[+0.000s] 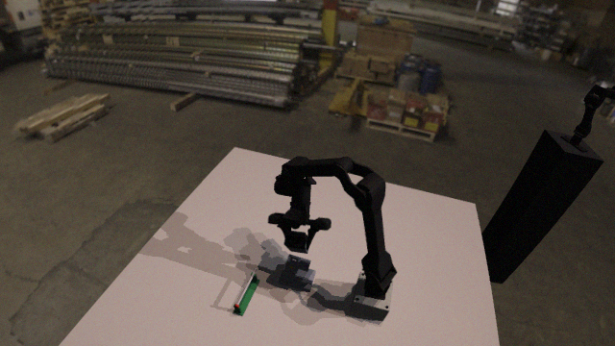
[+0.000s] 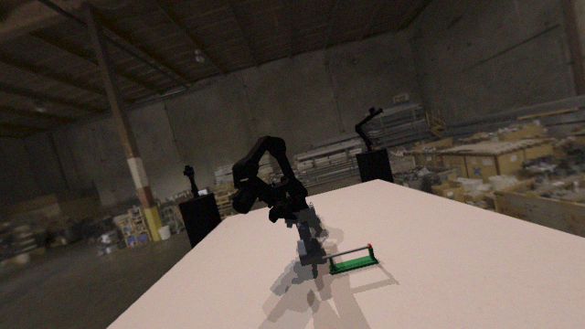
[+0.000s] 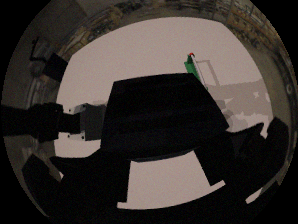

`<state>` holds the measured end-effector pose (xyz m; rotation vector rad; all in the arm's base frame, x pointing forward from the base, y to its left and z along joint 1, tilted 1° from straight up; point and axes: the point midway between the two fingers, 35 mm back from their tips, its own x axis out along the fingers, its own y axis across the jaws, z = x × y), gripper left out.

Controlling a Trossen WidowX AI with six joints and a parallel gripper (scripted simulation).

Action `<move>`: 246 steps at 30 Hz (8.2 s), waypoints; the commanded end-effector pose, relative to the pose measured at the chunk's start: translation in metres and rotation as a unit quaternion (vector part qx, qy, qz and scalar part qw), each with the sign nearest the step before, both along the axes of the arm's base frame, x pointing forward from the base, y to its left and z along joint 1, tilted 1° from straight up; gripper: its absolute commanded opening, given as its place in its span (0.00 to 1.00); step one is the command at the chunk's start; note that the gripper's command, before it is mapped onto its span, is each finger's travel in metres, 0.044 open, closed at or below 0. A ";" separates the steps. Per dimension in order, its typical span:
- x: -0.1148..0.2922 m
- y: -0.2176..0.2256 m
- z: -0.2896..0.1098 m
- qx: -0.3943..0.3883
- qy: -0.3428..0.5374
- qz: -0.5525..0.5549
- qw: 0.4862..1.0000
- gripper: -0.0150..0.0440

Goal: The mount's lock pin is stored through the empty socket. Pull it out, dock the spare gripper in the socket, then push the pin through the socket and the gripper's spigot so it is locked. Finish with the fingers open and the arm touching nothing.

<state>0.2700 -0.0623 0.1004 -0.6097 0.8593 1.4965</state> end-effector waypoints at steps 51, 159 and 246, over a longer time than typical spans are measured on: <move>-0.004 0.022 0.003 0.201 -0.140 0.000 0.970 0.25; -0.015 0.030 0.045 0.166 -0.151 -0.042 0.974 1.00; 0.130 0.155 0.005 -0.421 -0.066 0.014 0.904 0.56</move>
